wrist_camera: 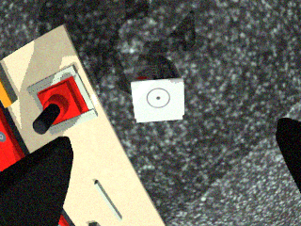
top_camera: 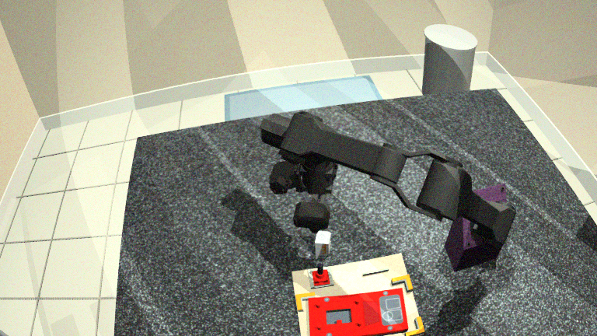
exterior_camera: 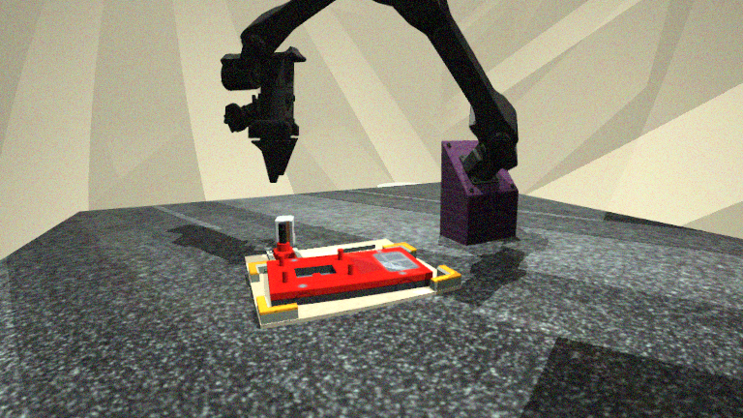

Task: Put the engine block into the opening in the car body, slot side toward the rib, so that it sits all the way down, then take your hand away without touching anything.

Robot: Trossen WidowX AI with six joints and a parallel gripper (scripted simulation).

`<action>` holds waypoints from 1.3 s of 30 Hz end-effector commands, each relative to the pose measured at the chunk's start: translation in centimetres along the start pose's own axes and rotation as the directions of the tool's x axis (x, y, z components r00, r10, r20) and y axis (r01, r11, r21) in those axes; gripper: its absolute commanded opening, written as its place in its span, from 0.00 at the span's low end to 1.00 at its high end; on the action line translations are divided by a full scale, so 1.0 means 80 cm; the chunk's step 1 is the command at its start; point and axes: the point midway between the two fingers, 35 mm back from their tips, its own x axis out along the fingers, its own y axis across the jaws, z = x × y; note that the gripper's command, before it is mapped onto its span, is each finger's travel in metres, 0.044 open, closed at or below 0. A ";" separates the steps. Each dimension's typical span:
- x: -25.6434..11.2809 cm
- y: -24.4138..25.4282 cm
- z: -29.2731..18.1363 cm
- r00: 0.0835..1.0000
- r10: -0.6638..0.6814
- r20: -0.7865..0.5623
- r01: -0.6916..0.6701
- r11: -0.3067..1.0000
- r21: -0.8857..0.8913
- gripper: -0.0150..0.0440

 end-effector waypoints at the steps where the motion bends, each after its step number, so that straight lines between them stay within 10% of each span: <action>1: 0.046 0.005 -0.008 1.000 0.013 -0.027 -0.013 1.000 0.006 1.00; 39: 0.119 0.010 -0.013 1.000 0.015 -0.028 -0.015 1.000 0.006 1.00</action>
